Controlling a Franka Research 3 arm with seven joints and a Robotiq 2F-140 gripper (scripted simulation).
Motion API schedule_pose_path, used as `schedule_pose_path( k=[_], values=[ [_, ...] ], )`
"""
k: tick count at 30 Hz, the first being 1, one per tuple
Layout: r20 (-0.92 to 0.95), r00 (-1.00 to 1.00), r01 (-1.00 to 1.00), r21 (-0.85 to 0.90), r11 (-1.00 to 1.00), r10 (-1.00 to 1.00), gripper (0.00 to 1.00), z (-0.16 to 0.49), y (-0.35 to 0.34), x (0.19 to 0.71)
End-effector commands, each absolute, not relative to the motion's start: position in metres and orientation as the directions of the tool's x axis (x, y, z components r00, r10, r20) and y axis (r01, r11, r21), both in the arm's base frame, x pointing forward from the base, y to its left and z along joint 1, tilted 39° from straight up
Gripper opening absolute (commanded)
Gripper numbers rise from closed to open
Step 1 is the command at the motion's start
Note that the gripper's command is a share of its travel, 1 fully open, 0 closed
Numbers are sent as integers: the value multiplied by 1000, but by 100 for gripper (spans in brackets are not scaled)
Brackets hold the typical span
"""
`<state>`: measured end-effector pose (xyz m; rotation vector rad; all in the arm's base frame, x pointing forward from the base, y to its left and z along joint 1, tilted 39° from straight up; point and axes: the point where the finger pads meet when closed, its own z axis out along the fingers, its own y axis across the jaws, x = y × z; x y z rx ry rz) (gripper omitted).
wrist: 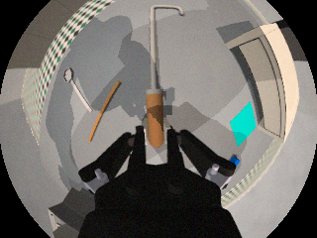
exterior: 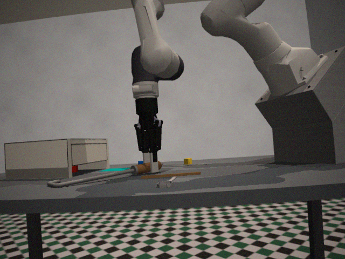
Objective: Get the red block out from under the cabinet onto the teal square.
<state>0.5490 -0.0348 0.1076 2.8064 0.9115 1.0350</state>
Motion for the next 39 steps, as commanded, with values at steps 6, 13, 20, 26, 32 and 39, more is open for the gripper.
schedule_pose_path(
  k=[6, 13, 20, 26, 32, 39],
  values=[
    [619, 682, 411, 116, -904, 389, 0, 103, -36, 542],
    [630, 749, 270, -8, -963, 205, 0, 94, -36, 530],
    [620, 783, 147, -108, -983, 49, 0, 87, -36, 521],
    [590, 796, 0, -220, -975, -133, 0, 78, -36, 510],
    [554, 789, -110, -300, -948, -267, 0, 72, -36, 502],
    [531, 779, -166, -339, -926, -334, 0, 69, -36, 498]
  ],
)
